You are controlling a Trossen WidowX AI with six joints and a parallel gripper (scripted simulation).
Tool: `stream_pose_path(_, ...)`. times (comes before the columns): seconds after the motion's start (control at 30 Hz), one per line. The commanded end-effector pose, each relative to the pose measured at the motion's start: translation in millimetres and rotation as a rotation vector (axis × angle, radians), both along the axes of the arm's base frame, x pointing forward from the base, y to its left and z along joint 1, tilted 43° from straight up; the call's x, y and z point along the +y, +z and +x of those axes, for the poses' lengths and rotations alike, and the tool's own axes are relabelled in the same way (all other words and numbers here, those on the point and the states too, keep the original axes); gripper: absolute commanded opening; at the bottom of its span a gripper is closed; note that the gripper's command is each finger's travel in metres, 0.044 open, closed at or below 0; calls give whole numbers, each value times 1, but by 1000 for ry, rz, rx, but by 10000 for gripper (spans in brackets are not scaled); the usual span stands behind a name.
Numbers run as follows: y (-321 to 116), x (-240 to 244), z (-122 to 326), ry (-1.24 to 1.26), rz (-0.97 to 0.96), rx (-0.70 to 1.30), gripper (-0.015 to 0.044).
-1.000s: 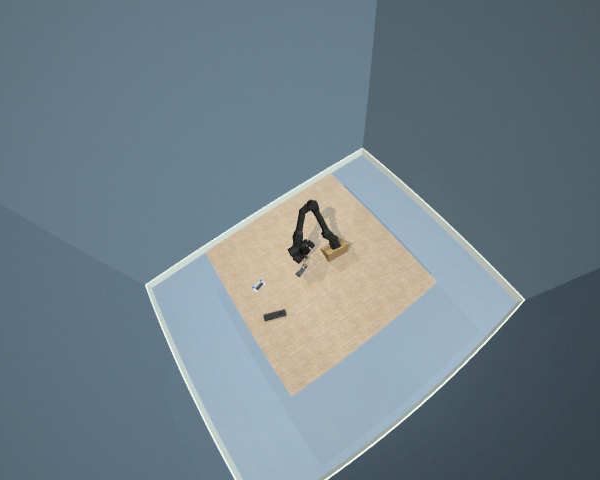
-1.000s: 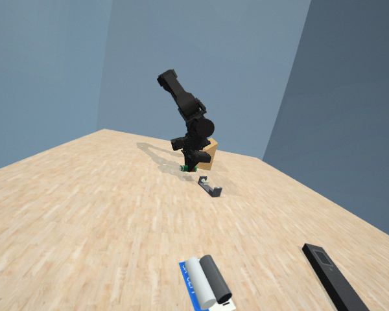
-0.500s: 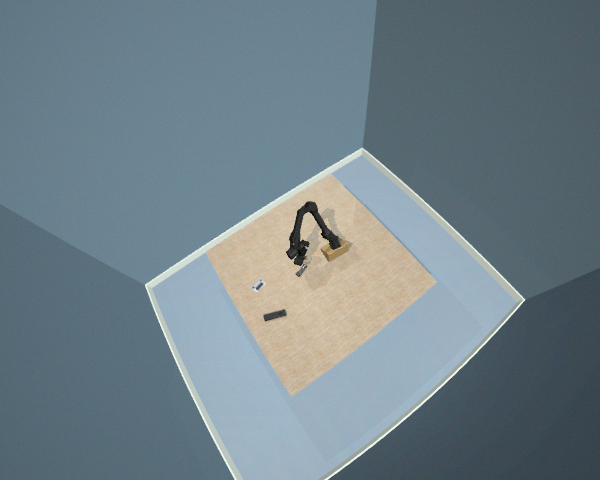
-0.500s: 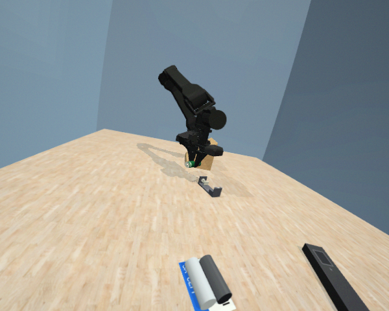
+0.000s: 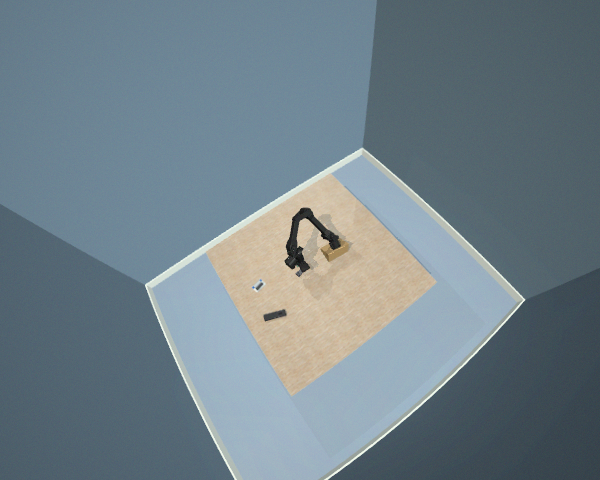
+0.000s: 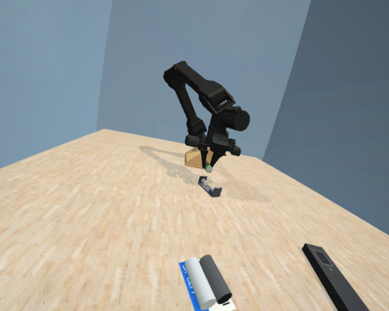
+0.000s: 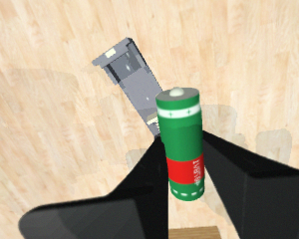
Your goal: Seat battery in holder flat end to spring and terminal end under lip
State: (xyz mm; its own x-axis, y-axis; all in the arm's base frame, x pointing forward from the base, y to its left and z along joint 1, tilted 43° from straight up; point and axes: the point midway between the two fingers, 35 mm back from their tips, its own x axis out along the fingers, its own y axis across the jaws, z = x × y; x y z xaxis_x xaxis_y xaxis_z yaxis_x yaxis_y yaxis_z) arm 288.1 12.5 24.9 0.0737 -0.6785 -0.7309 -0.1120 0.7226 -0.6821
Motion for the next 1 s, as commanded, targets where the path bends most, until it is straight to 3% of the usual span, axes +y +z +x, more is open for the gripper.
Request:
stream_pose_path(0.0, -6, 13, 8, 153, -12, 138, 78)
stream_pose_path(0.27, -12, 24, 13, 288, -29, 262, 78)
stream_pose_path(0.97, -38, 4, 21, 410, 47, 121, 78)
